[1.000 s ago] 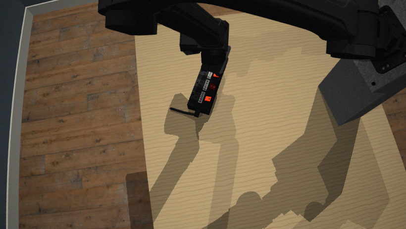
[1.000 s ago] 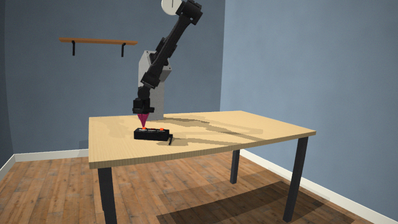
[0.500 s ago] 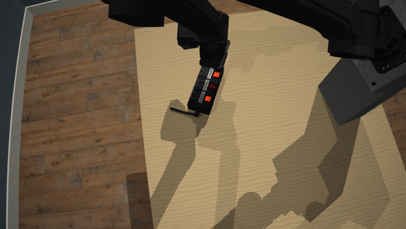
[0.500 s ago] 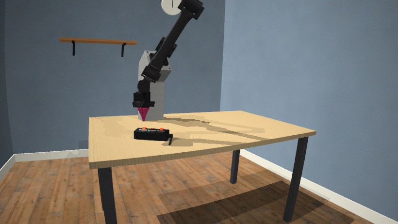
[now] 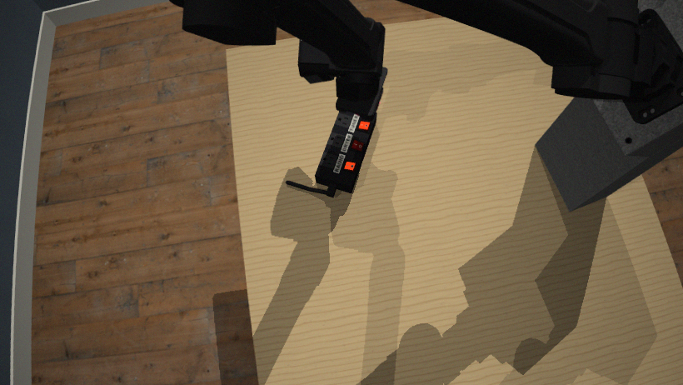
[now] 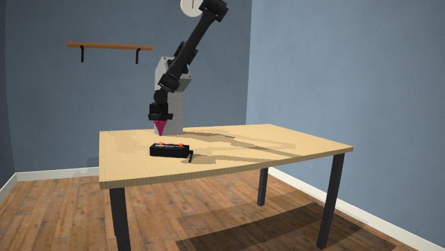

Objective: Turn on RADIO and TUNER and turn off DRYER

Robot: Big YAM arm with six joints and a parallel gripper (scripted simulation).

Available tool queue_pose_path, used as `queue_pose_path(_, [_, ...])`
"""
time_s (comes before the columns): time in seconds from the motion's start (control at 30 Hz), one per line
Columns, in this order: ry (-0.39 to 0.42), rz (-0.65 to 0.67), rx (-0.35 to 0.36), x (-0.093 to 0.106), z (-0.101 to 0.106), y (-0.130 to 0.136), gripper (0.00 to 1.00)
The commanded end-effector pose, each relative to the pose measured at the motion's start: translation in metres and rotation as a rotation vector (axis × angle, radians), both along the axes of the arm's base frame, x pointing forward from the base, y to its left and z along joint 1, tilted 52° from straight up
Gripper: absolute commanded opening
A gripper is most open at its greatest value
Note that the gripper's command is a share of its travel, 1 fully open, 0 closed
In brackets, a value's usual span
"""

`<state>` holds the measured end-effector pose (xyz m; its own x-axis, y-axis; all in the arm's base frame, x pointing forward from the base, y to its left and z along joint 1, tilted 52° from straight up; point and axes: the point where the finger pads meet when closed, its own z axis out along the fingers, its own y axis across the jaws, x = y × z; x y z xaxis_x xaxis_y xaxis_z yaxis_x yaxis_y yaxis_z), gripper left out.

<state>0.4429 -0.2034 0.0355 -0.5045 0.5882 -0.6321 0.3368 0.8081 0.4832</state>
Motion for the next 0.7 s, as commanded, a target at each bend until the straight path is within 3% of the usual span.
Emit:
queue_pose_path(0.0, [0.010,0.006,-0.002,-0.008,0.000,0.005,0.00])
queue_pose_path(0.03, [0.010,0.006,-0.003,-0.008,0.000,0.004,1.00])
queue_pose_path(0.3, [0.003,-0.009,-0.006,-0.019,0.009,-0.004,1.00])
queue_pose_path(0.67, [-0.002,-0.009,-0.010,-0.062,0.046,-0.006,1.00])
